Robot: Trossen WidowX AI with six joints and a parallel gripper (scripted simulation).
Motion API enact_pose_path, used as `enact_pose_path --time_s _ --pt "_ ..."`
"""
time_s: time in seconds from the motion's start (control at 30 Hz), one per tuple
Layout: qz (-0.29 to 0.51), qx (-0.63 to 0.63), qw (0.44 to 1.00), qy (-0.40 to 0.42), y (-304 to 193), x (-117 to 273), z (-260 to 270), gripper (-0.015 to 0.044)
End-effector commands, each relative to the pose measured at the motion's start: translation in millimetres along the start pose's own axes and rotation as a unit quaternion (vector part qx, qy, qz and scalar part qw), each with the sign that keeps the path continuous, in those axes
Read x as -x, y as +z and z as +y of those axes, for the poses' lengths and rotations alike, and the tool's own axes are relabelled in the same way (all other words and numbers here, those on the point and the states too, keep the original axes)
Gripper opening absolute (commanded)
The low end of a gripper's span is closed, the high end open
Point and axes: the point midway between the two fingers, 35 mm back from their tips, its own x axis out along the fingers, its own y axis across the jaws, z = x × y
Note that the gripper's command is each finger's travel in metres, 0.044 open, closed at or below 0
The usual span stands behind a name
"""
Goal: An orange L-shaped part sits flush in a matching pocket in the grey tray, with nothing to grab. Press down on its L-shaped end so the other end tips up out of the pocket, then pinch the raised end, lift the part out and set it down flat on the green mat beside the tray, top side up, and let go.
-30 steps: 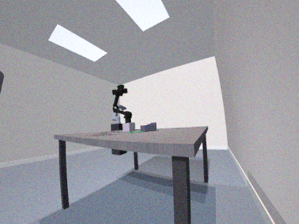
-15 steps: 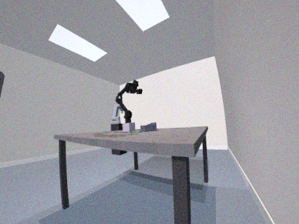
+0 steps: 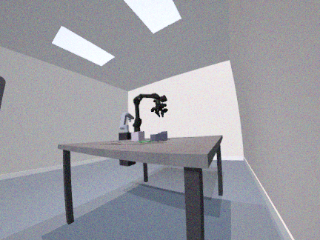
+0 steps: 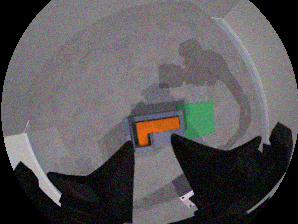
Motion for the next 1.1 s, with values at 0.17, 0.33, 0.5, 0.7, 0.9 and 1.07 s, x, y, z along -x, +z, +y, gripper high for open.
enact_pose_path --time_s 0.17,0.33,0.5,0.7,0.9,1.07 --pt "0.137 0.001 0.991 -0.001 -35 -78 40 0.018" --pt "0.137 0.001 0.991 -0.001 -39 -96 41 0.018" --pt "0.138 0.001 0.99 -0.001 -55 -147 40 0.018" --pt "0.138 0.001 0.99 -0.001 -56 -150 40 0.018" --pt "0.138 0.001 0.99 -0.001 -57 -156 40 0.018" --pt "0.138 0.001 0.99 -0.001 -59 -164 40 0.018"
